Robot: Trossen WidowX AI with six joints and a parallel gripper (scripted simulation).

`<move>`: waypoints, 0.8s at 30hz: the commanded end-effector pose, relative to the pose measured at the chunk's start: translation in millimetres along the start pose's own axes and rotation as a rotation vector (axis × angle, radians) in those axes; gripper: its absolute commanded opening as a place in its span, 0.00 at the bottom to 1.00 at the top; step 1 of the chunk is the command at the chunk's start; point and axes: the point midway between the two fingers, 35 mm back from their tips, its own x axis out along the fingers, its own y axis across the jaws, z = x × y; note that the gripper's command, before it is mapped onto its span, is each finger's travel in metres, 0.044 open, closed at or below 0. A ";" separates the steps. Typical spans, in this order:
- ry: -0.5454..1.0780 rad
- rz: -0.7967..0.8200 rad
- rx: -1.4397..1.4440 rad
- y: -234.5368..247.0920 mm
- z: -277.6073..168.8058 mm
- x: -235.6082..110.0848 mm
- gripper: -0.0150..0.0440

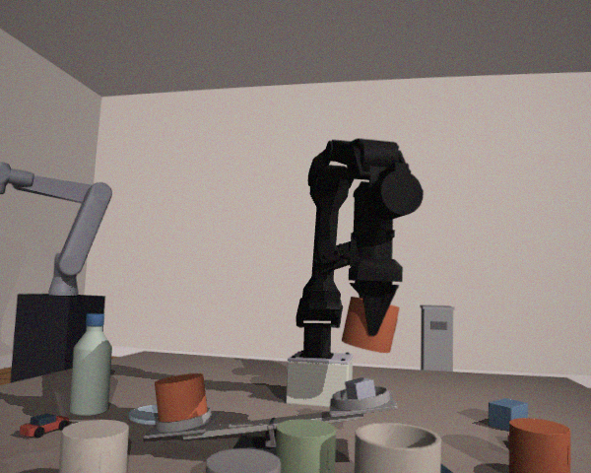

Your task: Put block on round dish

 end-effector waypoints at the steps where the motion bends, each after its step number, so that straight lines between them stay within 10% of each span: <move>1: 0.000 0.001 0.000 0.4 -0.1 0.1 0.25; 24: 0.011 0.007 0.002 -28.4 -85.7 56.9 0.25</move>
